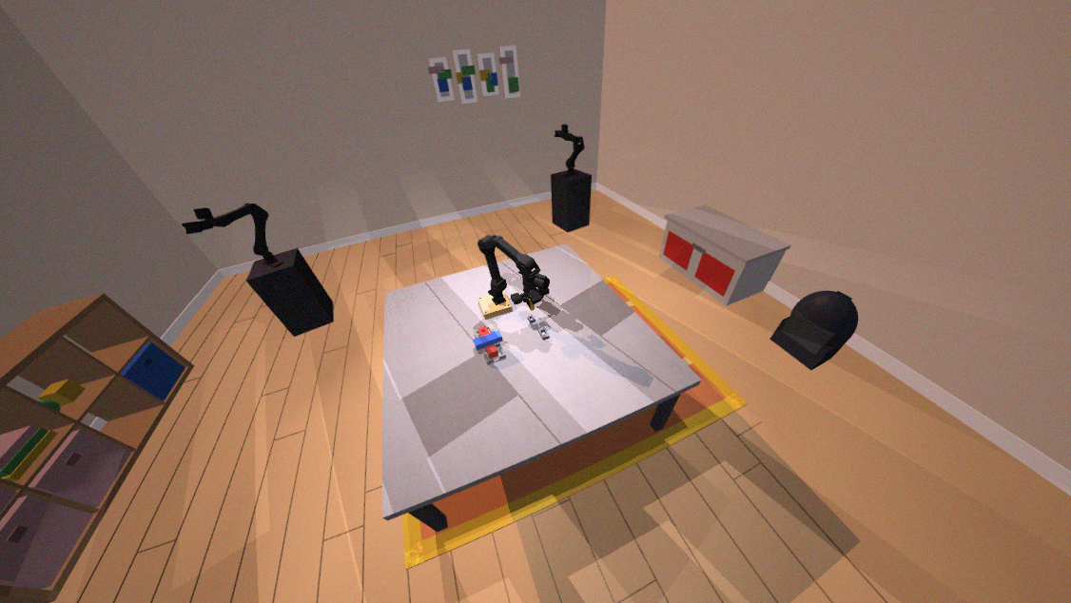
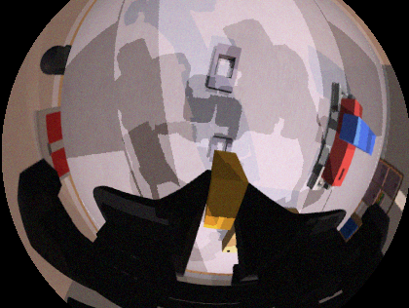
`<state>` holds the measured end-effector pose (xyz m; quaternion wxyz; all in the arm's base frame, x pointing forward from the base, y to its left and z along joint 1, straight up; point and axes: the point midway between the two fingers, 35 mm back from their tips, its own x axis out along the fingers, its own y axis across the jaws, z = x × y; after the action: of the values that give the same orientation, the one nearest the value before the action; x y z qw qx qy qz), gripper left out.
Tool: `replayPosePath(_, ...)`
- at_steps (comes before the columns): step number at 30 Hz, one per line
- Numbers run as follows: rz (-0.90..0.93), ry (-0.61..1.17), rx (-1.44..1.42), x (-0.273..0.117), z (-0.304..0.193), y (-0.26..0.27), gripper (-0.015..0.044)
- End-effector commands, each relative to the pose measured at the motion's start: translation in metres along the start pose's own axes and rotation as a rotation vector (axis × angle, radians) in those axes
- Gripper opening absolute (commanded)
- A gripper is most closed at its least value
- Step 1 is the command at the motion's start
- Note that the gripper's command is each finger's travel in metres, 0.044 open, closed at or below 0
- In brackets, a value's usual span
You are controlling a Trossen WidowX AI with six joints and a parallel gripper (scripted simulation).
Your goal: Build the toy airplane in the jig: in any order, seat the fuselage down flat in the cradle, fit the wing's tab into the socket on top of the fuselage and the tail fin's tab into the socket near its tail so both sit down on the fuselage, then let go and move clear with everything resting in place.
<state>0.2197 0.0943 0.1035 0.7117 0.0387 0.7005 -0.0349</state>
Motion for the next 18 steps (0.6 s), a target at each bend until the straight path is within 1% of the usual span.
replayPosePath(1, 0.005, -0.004, 0.002, -0.014, -0.001, 0.000, 0.0000)
replayPosePath(13, 0.005, -0.005, 0.005, -0.051, -0.007, -0.004, 0.0000)
replayPosePath(18, 0.005, -0.005, 0.005, -0.052, -0.005, -0.008, 0.0000)
